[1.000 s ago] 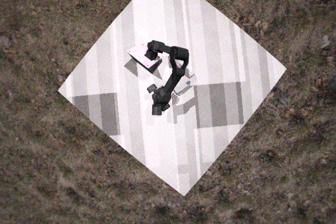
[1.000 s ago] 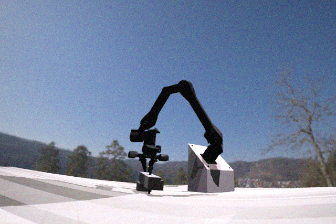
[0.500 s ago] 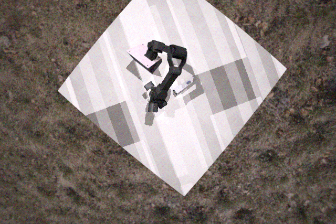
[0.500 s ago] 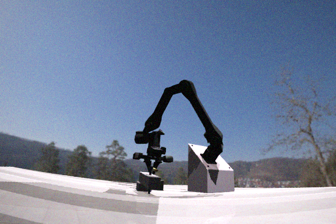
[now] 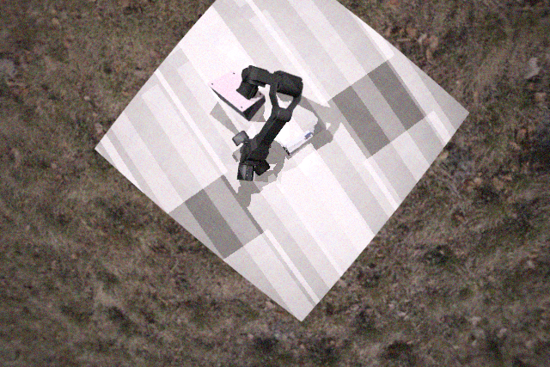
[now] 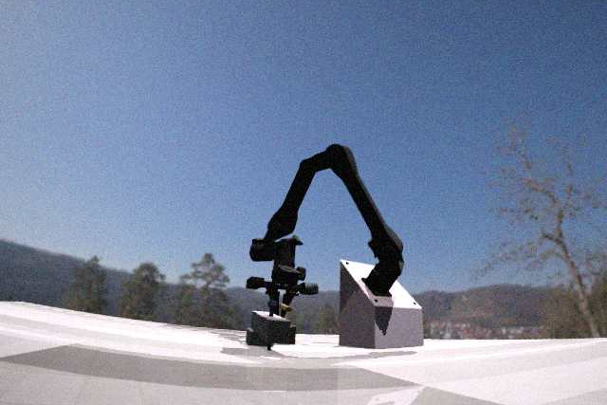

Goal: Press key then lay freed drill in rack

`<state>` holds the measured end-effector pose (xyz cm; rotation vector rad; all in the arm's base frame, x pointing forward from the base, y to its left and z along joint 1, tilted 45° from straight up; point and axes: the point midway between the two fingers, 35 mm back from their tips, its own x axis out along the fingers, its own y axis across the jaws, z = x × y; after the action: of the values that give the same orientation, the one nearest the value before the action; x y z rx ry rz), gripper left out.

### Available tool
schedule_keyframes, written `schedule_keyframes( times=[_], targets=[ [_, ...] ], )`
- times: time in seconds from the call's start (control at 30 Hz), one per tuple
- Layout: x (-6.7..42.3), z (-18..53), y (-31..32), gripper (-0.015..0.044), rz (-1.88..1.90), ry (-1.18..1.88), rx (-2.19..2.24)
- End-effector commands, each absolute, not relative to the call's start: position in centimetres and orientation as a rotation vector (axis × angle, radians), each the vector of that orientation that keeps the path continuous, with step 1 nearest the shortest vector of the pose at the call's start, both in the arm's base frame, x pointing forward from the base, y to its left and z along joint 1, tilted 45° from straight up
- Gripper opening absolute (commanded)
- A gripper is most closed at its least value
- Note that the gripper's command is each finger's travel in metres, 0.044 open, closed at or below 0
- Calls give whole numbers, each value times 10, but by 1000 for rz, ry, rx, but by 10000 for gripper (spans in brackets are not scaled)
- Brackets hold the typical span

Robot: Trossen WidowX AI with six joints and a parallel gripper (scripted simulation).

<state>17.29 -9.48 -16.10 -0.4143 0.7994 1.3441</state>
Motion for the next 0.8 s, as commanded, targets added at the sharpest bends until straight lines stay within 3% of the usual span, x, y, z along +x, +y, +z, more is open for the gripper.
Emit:
schedule_keyframes(
  times=[0.0, 0.77],
  targets=[
    [172, -167, -89, 0, 1348, 797, -415],
    [172, -186, -70, 0, 1348, 796, -414]
  ],
)
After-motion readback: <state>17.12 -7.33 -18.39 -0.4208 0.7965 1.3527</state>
